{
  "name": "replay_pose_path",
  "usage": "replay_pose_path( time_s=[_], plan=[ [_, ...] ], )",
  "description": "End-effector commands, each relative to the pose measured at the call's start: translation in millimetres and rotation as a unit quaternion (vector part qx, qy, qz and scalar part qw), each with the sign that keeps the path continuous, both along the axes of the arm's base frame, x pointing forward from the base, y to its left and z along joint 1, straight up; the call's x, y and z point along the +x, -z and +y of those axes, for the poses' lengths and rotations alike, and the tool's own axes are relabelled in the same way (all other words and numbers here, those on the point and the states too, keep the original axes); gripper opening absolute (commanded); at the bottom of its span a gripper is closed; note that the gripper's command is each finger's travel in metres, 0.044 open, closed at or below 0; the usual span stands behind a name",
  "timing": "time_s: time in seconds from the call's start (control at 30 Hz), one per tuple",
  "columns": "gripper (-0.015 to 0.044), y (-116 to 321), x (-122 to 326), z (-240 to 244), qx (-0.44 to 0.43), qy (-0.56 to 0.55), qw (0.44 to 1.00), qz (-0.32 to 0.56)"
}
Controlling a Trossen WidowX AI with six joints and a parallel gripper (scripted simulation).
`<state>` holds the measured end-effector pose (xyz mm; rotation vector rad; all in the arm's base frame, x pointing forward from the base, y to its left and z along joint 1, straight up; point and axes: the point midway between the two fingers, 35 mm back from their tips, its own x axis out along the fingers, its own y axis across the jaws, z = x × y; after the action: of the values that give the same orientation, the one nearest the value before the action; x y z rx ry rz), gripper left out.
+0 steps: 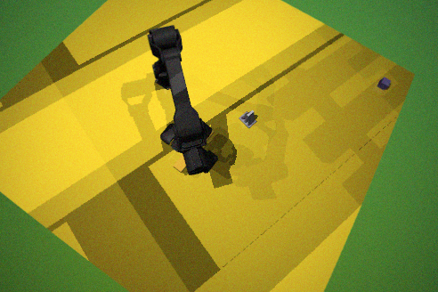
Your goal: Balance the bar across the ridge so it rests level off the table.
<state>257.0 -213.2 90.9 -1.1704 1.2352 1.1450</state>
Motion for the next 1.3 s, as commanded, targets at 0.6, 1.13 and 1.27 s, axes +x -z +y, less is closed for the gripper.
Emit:
replay_pose_path(
  time_s=[0.6, 1.13, 1.27],
  plan=[
    [0.0, -61, -3, 2, -0.006, 0.003, 1.0, -0.004],
    [0.0, -70, 19, 30, -0.006, -0.102, 0.995, -0.004],
    [0.0, -70, 29, 42, -0.007, -0.145, 0.989, -0.004]
  ],
)
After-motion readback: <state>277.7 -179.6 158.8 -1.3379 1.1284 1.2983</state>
